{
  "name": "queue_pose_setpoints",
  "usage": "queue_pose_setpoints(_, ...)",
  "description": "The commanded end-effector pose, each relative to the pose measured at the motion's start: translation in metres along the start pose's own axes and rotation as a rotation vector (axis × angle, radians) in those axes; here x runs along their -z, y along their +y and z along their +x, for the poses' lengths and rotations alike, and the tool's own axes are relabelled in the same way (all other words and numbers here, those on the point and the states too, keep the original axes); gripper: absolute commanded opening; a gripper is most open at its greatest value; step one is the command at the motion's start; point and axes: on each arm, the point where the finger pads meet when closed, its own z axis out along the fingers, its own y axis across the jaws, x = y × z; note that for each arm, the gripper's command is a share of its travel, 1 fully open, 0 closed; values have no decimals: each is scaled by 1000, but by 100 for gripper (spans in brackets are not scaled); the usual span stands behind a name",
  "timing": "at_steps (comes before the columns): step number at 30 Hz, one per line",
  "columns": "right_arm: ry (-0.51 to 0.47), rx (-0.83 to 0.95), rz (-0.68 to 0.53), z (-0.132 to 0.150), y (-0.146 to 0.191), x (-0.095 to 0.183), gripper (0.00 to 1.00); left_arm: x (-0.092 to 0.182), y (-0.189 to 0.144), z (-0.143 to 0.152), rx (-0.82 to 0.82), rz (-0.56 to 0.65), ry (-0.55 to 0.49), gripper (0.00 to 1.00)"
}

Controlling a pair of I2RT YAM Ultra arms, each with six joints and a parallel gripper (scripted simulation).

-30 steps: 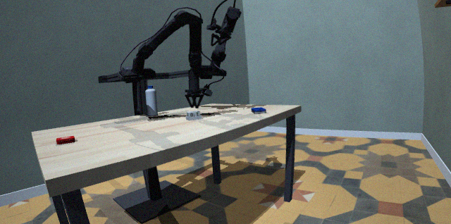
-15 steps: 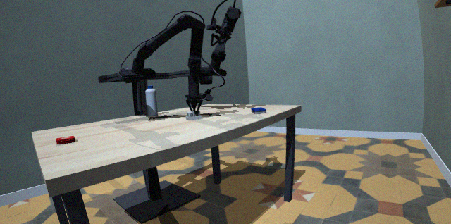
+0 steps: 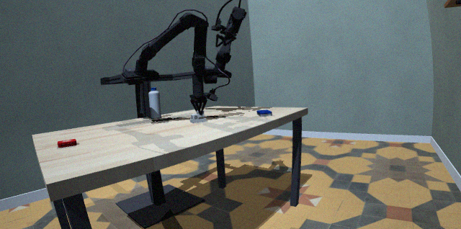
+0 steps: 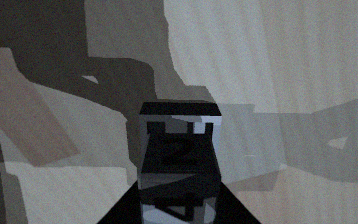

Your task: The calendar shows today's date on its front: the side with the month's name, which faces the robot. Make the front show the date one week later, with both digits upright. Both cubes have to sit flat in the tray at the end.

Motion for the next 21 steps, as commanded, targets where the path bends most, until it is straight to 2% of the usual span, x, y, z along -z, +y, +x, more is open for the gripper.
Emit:
queue_pose_setpoints(1, -29, -7, 10, -11, -1, 23, 26, 2, 1, -3, -3, -6, -14, 100)
queue_pose_setpoints(4, -27, -6, 9, -9, -1, 40, 26, 2, 1, -3, -3, -6, -14, 100)
queue_pose_setpoints(14, -12, -9, 6, -13, -1, 60, 26, 2, -9, -2, 0, 31, -11, 100)
queue_pose_setpoints(21, -24, -56, 1, -20, -2, 70, 26, -2, -6, 8, 65, 2, 47, 100)
